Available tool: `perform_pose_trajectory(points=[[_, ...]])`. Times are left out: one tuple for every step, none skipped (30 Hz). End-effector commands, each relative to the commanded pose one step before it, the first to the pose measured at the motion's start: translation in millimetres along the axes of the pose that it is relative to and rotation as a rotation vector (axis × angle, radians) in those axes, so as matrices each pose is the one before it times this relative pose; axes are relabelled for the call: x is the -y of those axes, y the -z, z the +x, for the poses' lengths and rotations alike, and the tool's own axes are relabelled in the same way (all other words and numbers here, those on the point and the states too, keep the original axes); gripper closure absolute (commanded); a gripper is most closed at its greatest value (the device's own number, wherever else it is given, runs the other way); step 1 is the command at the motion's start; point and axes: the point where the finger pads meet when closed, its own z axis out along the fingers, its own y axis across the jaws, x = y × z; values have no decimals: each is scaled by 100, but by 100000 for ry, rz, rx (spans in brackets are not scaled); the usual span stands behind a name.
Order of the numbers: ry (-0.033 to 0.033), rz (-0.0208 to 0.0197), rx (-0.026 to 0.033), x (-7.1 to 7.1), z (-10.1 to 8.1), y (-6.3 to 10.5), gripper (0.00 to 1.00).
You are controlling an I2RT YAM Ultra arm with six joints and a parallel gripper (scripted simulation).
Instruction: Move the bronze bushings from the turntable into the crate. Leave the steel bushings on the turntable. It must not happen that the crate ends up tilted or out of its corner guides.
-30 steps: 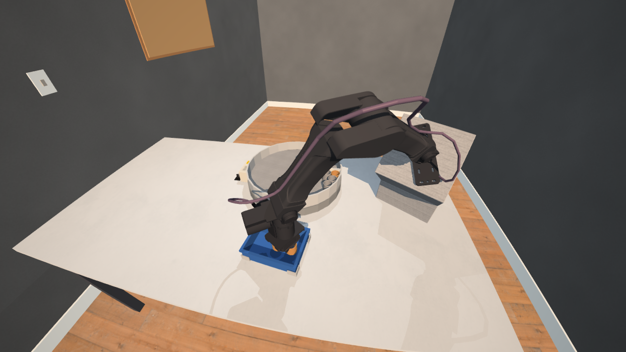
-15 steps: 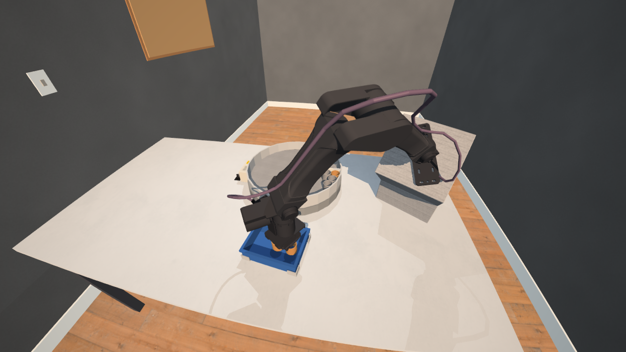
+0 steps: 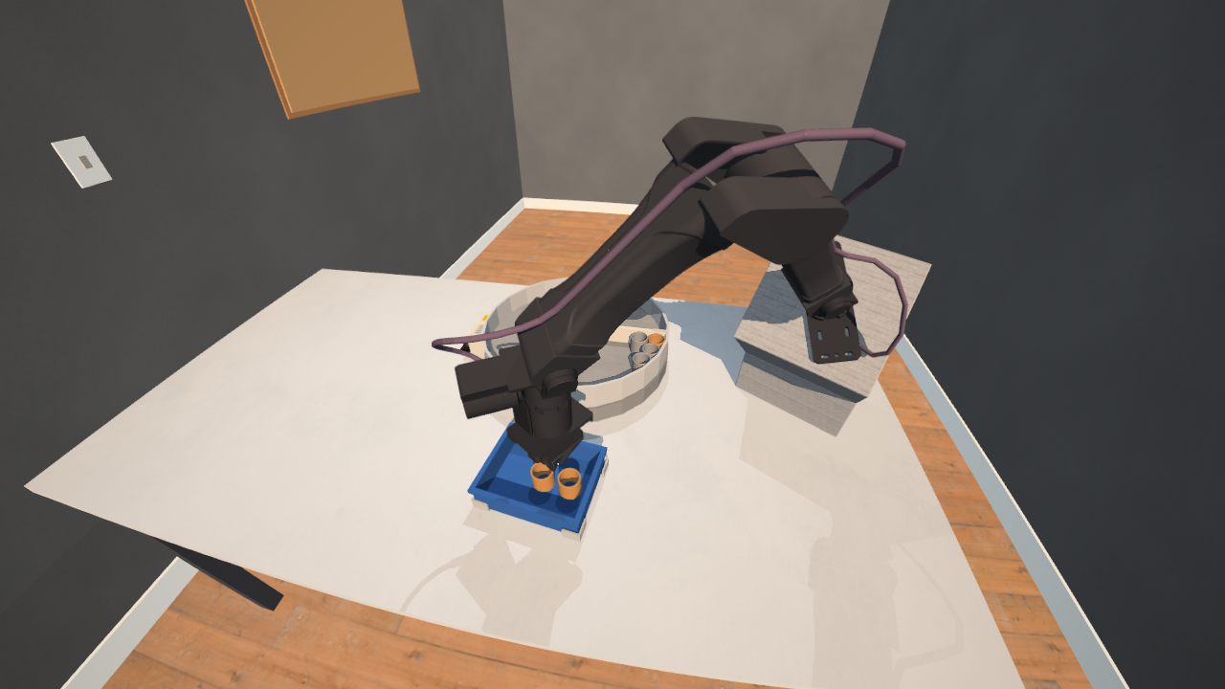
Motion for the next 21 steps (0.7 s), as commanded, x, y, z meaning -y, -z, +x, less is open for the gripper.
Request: perform_pose_trajectory(points=[[105, -90, 561, -95, -231, 2671, 84], [278, -472, 243, -234, -57, 301, 84], [237, -399, 207, -198, -49, 241, 84], [131, -218, 115, -109, -26, 158, 84], [2, 2, 2, 0, 1, 72, 84], [1, 1, 1, 0, 1, 39, 84], [0, 0, 0, 0, 0, 15, 84], [0, 0, 0, 0, 0, 0, 84], [0, 0, 0, 0, 0, 0, 84], [-638, 1513, 257, 446, -227, -457, 84], [-1, 26, 45, 5, -8, -1, 84], [-1, 2, -1, 1, 0, -1, 84], [-1, 1, -1, 0, 0, -1, 84], [-1, 1, -1, 0, 0, 0, 84], [-124, 1, 0, 0, 0, 0, 84], [-63, 1, 0, 0, 0, 0, 84], [-15, 1, 0, 0, 0, 0, 84], [-2, 0, 0, 0, 0, 0, 84], [0, 0, 0, 0, 0, 0, 84], [0, 0, 0, 0, 0, 0, 84], [0, 0, 0, 0, 0, 0, 84]])
